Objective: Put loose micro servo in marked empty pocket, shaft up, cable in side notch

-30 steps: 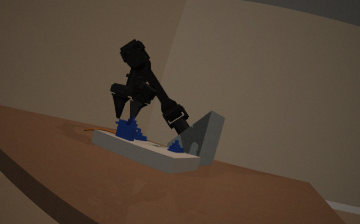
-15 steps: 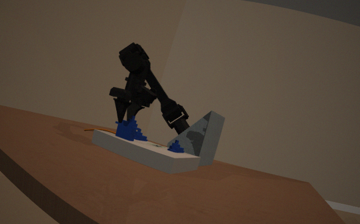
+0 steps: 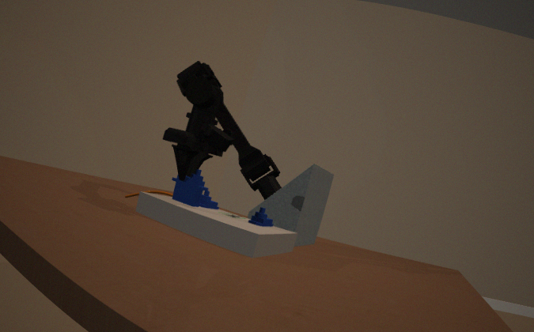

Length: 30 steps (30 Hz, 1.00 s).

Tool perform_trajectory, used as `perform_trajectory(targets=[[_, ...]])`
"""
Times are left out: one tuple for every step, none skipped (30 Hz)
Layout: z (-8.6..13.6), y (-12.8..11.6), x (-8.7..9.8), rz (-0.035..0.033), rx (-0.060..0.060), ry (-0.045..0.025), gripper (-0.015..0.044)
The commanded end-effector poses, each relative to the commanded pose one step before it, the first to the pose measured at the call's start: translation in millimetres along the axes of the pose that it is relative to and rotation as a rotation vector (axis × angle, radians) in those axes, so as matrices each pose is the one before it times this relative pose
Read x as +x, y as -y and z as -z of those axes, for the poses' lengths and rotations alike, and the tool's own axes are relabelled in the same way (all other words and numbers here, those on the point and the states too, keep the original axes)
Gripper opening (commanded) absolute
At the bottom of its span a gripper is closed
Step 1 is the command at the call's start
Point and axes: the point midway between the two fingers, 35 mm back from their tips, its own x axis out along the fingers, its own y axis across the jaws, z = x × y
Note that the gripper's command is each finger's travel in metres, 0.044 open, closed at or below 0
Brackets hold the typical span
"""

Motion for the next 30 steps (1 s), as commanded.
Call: perform_trajectory(targets=[[0.14,-0.49,-20.42,0.01855,0.0046,0.00584,0.0],[0.82,-1.83,-3.31,-0.00015,-0.0001,-0.00012,0.0],[0.25,-0.97,-0.82,-0.00006,0.0,-0.00004,0.0],[-0.09,-0.55,-0.19,-0.00002,0.0,-0.00001,0.0],[-0.27,-0.38,-0.05,-0.00001,0.0,0.00001,0.0],[-0.3,-0.36,-0.02,-0.00001,0.0,0.00001,0.0],[-0.22,-0.44,0.0,-0.00002,0.0,0.00001,0.0],[-0.12,-0.43,0.0,-0.00002,0.0,0.0,0.0],[0.01,-0.37,0.0,-0.00001,0.0,0.0,0.0],[0.1,-0.31,0.0,-0.00001,0.0,0.0,0.0],[0.21,-0.39,0.0,-0.00001,0.0,-0.00001,0.0],[0.16,-0.1,0.0,0.0,0.0,-0.00001,0.0],[0.2,-0.02,0.0,0.0,0.0,-0.00001,0.0],[0.22,-0.01,0.0,0.0,0.0,-0.00001,0.0],[0.23,-0.02,0.0,0.0,0.0,-0.00001,0.0],[0.22,-0.03,0.0,0.0,0.0,-0.00001,0.0],[0.19,-0.08,0.0,0.0,0.0,-0.00001,0.0],[0.17,-0.1,0.0,0.0,0.0,-0.00001,0.0],[0.15,-0.08,0.0,0.0,0.0,-0.00001,0.0],[0.14,-0.06,0.0,0.0,0.0,-0.00001,0.0],[0.14,-0.06,0.0,0.0,0.0,0.0,0.0],[0.13,-0.06,0.0,0.0,0.0,0.0,0.0],[0.13,-0.05,0.0,0.0,0.0,0.0,0.0],[-0.23,-0.54,0.0,-0.00002,0.0,0.00001,0.0],[-0.48,-1.12,0.01,-0.00004,0.0,0.00001,0.0],[-0.65,-1.52,0.01,-0.00005,-0.0001,0.00002,0.0],[-0.84,-1.98,0.02,-0.00007,-0.0001,0.00002,0.0],[-1.06,-2.51,0.02,-0.00009,-0.0001,0.00003,0.0],[-1.37,-3.08,-0.05,-0.00009,-0.0001,0.00011,0.0],[-1.56,-3.58,-0.02,-0.00011,-0.0002,0.00009,0.0]])
